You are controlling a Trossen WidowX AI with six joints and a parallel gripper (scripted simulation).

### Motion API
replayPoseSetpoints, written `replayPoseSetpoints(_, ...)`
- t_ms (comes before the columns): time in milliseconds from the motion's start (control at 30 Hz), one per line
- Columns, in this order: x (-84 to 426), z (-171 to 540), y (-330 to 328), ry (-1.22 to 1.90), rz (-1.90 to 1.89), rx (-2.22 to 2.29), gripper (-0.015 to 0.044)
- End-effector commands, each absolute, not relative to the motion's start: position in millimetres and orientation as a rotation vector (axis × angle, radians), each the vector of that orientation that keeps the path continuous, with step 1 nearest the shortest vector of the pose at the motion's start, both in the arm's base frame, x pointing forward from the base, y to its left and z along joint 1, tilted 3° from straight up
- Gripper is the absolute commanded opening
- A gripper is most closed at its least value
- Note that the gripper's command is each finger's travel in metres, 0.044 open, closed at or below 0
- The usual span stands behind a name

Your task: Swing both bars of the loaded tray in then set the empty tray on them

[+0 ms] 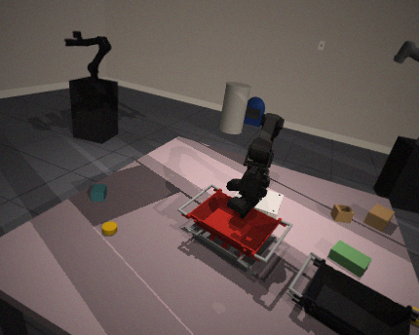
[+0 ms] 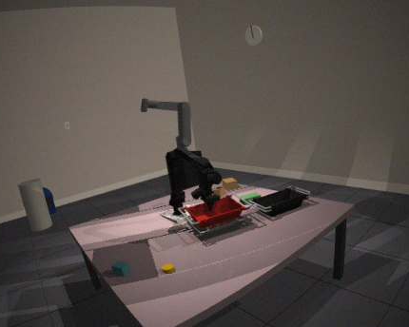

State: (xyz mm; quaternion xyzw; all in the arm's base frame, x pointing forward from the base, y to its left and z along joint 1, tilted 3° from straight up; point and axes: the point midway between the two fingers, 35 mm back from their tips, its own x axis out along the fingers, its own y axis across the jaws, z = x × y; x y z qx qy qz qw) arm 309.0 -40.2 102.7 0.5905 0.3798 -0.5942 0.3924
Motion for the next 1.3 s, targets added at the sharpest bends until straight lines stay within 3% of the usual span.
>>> replayPoseSetpoints(0, 303.3, 96.8, -38.1, 0.989, -1.532, 1.494, 0.0)
replayPoseSetpoints(1267, 308.7, 101.9, -40.1, 0.965, -1.509, 1.499, 0.0)
